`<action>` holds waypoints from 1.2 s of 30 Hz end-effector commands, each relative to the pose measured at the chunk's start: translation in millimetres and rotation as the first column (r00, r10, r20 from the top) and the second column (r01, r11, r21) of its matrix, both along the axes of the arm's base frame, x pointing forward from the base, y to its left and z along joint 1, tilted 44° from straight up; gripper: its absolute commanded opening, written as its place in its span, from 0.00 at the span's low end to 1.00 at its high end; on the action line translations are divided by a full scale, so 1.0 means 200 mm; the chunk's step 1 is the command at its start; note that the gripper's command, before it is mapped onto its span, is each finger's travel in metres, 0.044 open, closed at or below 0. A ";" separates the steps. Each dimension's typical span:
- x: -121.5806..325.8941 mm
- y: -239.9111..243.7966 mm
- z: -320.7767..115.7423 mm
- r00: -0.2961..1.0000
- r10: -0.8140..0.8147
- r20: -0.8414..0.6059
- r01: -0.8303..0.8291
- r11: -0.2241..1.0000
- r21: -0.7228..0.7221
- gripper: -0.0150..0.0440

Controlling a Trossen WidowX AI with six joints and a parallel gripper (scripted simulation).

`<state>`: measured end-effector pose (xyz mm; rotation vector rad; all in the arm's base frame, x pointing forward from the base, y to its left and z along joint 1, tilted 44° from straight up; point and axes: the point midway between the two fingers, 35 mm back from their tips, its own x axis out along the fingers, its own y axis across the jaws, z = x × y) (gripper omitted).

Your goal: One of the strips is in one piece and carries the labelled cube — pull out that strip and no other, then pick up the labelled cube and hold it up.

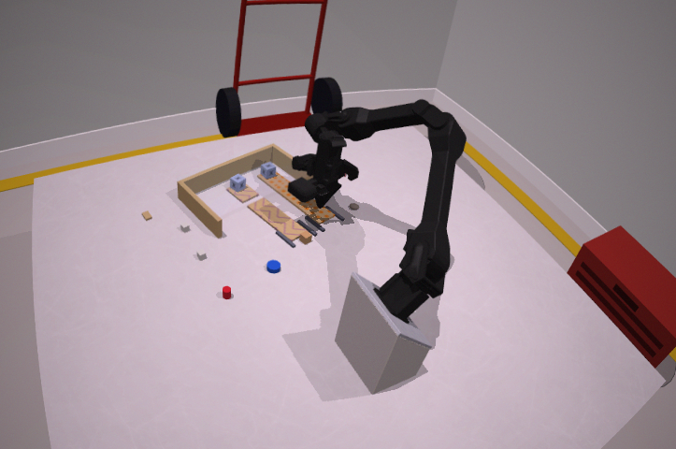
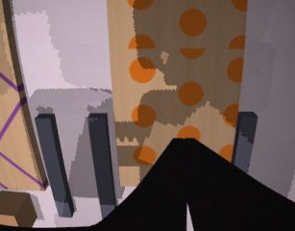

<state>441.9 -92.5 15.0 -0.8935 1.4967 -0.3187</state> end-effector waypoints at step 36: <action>-0.01 -0.06 -0.06 1.000 0.001 -0.007 -0.001 1.000 0.001 0.25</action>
